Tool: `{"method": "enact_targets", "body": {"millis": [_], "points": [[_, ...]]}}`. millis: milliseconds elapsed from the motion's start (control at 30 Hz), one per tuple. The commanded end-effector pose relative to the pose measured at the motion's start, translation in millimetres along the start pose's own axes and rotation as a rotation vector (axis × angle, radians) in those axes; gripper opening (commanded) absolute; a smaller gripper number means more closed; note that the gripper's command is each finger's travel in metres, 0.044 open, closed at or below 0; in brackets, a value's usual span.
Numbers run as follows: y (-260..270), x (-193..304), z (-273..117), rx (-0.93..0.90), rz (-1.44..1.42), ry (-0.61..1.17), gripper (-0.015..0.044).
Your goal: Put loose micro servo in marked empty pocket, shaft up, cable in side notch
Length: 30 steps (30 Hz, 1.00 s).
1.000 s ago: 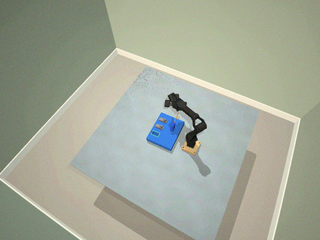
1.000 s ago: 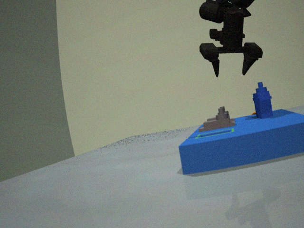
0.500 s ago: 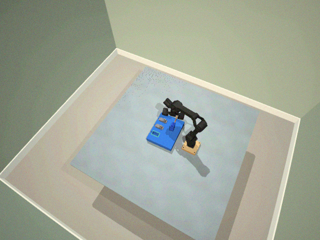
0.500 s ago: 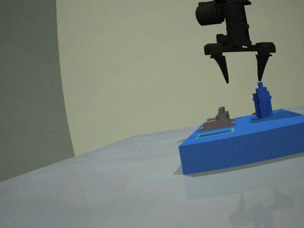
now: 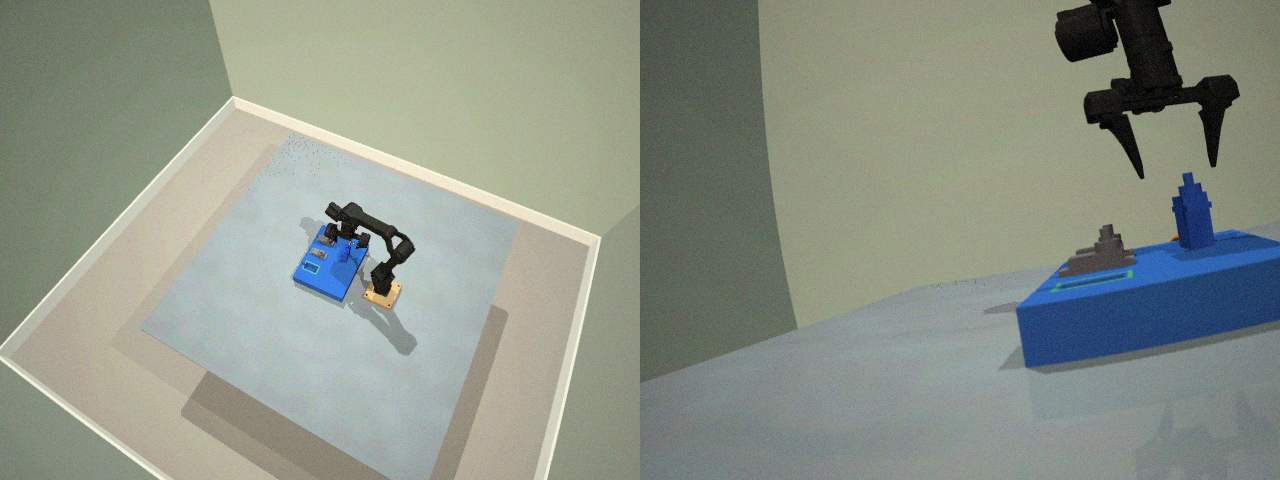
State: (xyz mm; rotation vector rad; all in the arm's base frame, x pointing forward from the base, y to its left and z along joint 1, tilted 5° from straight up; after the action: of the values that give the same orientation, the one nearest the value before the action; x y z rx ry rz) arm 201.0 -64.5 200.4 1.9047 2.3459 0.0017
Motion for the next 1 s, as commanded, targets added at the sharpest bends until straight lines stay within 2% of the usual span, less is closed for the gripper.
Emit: {"method": "enact_targets", "body": {"millis": [0,633,967], "points": [[-1.4,0.9,14.1,0.006,0.006,0.009,0.0440],[-1.7,1.4,35.2,0.006,0.006,0.009,0.0440],[-1.7,1.4,35.2,0.006,0.006,0.009,0.0177]]}}
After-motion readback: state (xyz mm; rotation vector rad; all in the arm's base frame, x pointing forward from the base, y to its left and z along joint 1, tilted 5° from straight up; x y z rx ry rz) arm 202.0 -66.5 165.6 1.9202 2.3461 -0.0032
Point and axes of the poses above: the point midway between the two fingers, 35 mm back from their tips, its own z axis out along the fingers, its own y axis across the jaws, x = y × z, the point moved 4 cm from there along -z, back along the fingers, and after that the axes turned 5 degrees about -z, right-handed, at the moved point
